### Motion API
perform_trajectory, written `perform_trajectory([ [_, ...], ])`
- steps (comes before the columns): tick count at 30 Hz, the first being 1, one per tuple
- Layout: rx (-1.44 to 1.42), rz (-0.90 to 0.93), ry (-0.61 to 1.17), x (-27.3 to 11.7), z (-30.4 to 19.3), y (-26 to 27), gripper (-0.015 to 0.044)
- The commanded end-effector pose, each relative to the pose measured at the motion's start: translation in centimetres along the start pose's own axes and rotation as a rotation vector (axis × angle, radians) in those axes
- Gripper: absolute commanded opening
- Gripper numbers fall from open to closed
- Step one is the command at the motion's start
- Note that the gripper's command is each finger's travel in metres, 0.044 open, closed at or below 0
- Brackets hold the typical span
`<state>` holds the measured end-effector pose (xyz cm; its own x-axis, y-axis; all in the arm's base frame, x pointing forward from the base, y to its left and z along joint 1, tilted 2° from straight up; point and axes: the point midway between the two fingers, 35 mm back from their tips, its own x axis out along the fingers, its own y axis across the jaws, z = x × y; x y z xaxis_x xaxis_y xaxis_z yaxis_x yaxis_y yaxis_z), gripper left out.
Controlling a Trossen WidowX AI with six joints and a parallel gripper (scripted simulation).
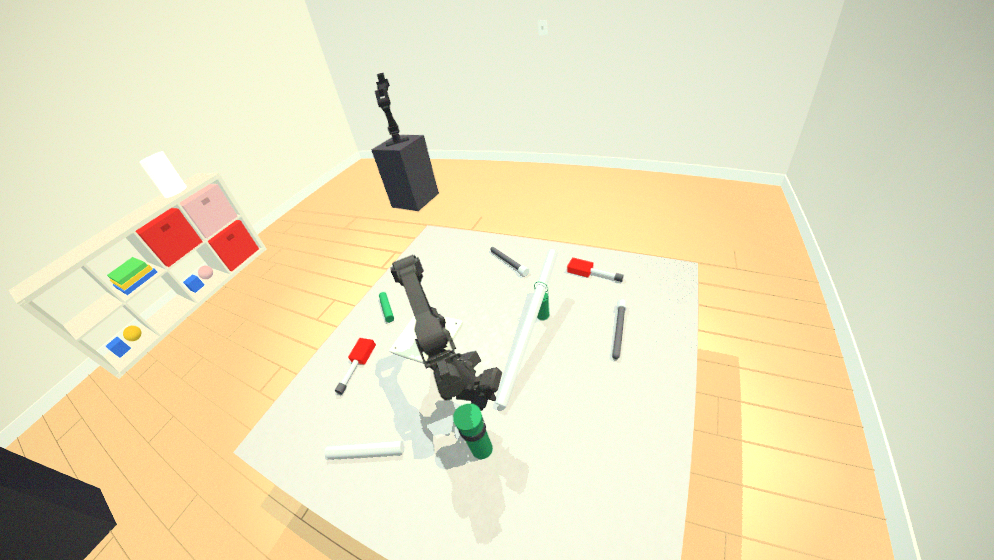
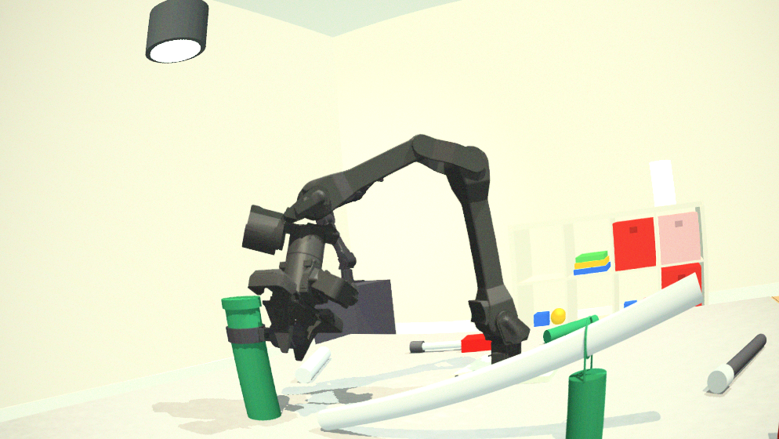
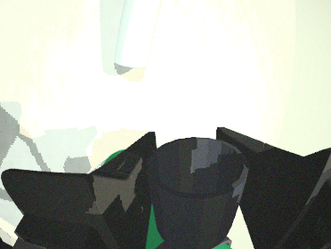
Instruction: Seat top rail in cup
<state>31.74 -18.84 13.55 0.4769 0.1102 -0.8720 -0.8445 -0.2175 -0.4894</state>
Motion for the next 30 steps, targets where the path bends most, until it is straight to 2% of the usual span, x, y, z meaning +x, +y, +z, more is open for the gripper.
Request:
perform_trajectory([
  [1, 0.037, 0.000, 0.027, 0.2, -0.1, -0.4, 0.0000],
  [30, 0.153, -0.002, 0.093, 0.8, -0.2, -1.4, 0.0000],
])
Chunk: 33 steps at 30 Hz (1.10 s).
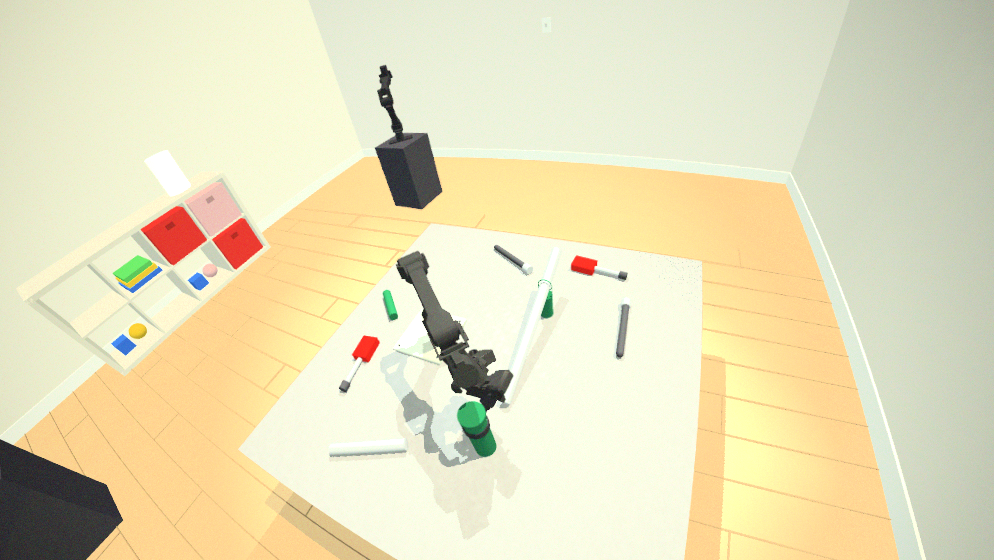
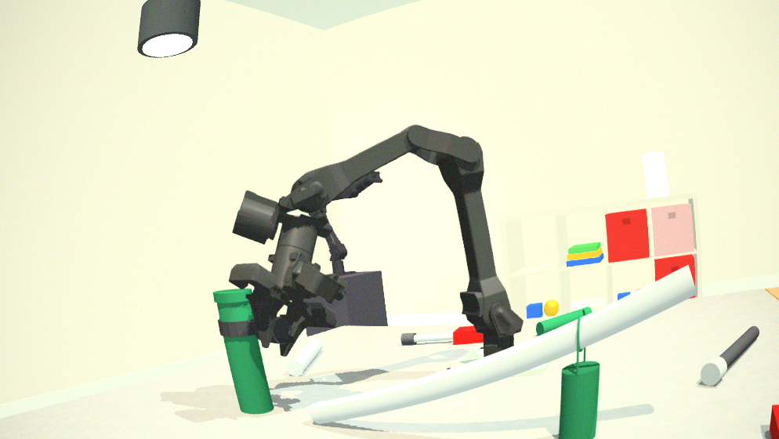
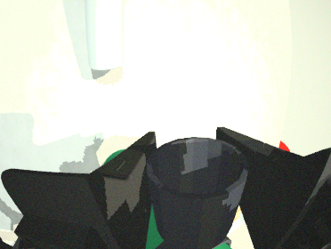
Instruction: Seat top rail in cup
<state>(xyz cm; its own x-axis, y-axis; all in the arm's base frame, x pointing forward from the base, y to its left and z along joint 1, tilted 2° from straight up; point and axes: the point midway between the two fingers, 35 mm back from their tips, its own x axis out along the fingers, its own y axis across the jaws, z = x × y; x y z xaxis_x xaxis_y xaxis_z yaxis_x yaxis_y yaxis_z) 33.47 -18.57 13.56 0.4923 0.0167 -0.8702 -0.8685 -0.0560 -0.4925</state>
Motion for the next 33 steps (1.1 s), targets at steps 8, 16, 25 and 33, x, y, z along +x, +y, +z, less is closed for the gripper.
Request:
perform_trajectory([
  [8, -0.023, -0.001, -0.009, -0.1, -0.1, 0.2, 0.0000],
  [16, -0.017, -0.001, -0.010, -0.1, 0.0, 0.1, 0.0000],
  [25, -0.017, -0.001, -0.010, -0.1, 0.0, 0.1, 0.0210],
  [33, -0.012, -0.001, -0.006, -1.6, 1.8, -0.9, 0.0420],
])
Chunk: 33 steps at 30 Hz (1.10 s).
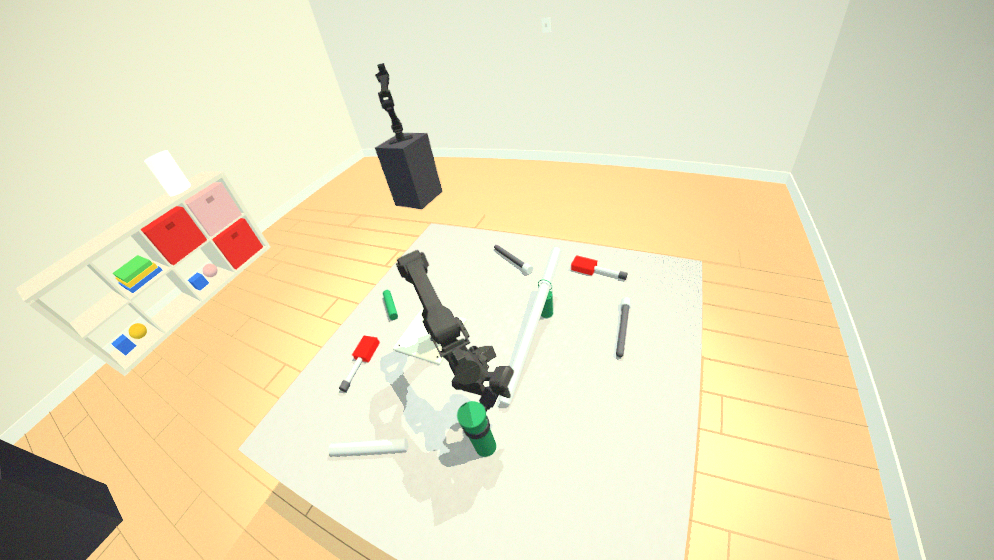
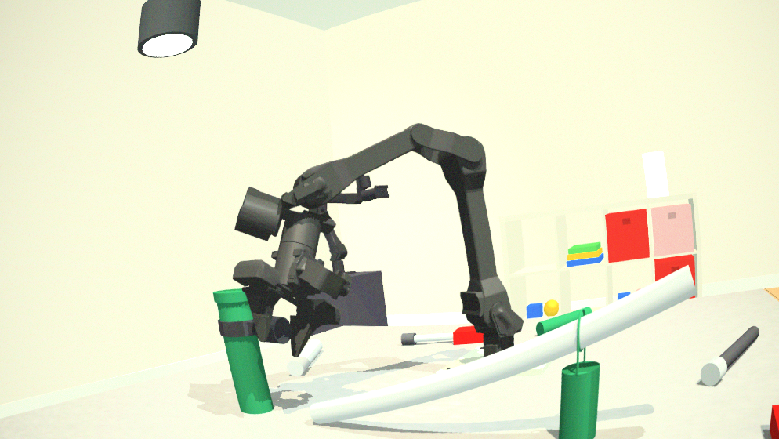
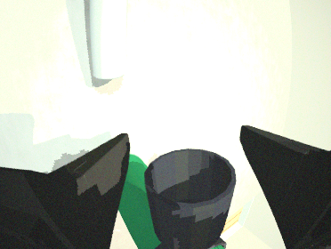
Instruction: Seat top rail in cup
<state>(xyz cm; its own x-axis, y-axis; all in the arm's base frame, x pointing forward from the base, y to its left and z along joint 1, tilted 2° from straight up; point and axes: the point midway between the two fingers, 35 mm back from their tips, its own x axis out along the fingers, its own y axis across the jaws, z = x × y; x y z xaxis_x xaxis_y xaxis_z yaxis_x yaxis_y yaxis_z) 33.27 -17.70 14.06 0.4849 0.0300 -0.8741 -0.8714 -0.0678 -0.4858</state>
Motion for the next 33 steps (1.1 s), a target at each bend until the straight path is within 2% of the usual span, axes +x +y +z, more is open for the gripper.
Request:
perform_trajectory([
  [1, 0.001, -0.008, 0.008, -1.5, 1.4, -1.0, 0.0440],
  [5, 0.007, -0.009, 0.011, -2.9, 3.1, -1.7, 0.0440],
  [10, 0.047, -0.011, 0.006, -2.7, 3.2, -1.8, 0.0440],
  [27, 1.363, -0.035, 0.055, -9.4, 12.9, -4.8, 0.0440],
  [33, 1.623, -0.059, 0.055, -11.2, 14.8, -4.8, 0.0440],
])
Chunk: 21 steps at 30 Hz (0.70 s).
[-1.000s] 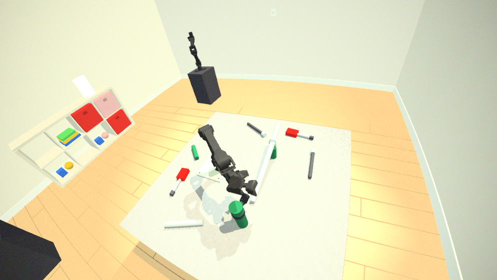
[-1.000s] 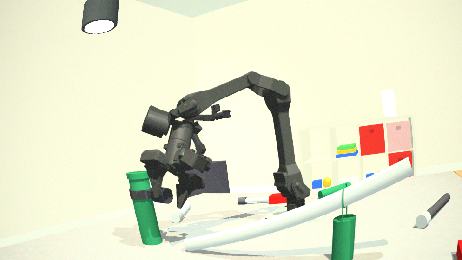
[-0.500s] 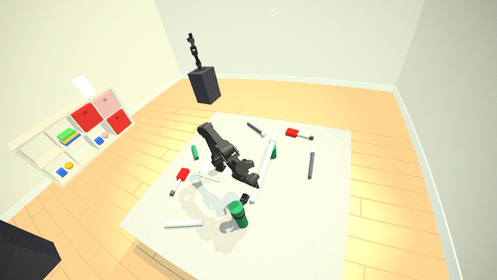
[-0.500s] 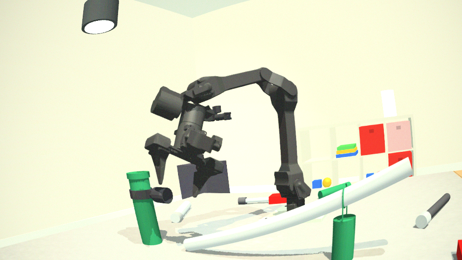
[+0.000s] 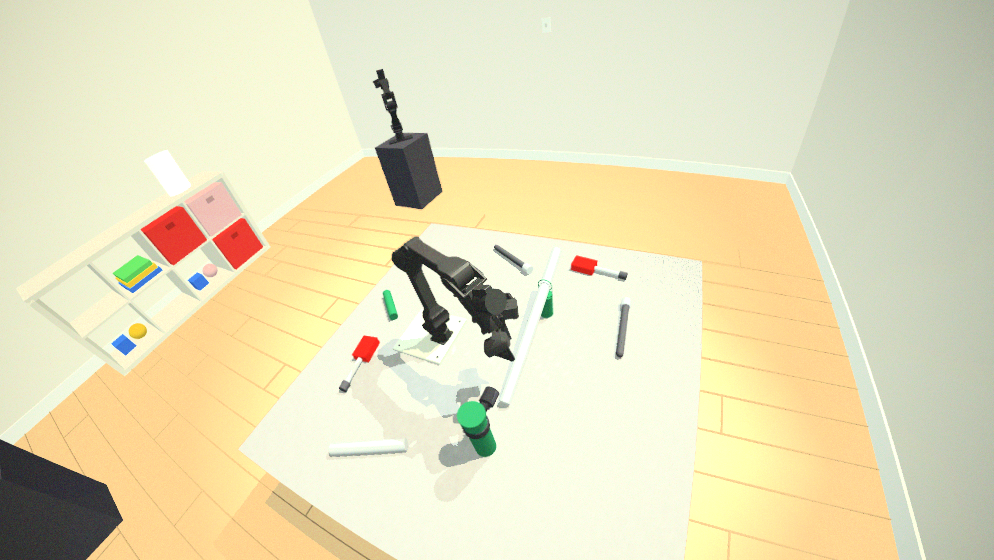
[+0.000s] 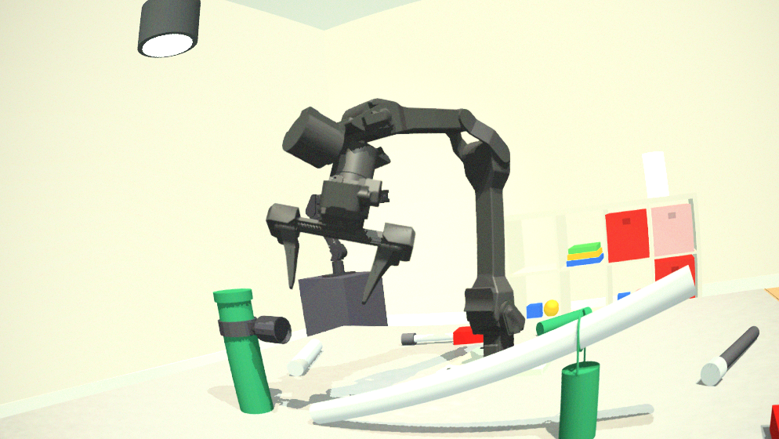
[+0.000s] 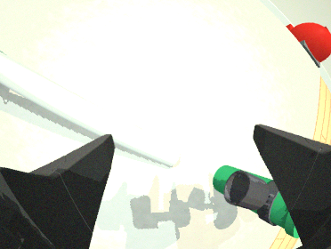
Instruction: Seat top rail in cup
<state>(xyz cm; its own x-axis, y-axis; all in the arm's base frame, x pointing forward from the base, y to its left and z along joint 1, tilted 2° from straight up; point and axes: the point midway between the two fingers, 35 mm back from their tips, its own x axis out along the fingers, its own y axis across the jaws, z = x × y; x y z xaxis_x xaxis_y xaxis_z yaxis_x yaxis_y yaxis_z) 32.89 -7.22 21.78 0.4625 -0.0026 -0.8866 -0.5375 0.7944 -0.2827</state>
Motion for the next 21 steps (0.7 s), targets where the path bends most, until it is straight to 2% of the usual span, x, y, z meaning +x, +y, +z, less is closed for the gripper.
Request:
perform_trajectory([
  [1, 0.686, -0.049, -0.019, -4.91, 2.84, 3.36, 0.0440],
  [21, 0.744, -0.048, -0.016, -4.99, 2.92, 3.55, 0.0440],
])
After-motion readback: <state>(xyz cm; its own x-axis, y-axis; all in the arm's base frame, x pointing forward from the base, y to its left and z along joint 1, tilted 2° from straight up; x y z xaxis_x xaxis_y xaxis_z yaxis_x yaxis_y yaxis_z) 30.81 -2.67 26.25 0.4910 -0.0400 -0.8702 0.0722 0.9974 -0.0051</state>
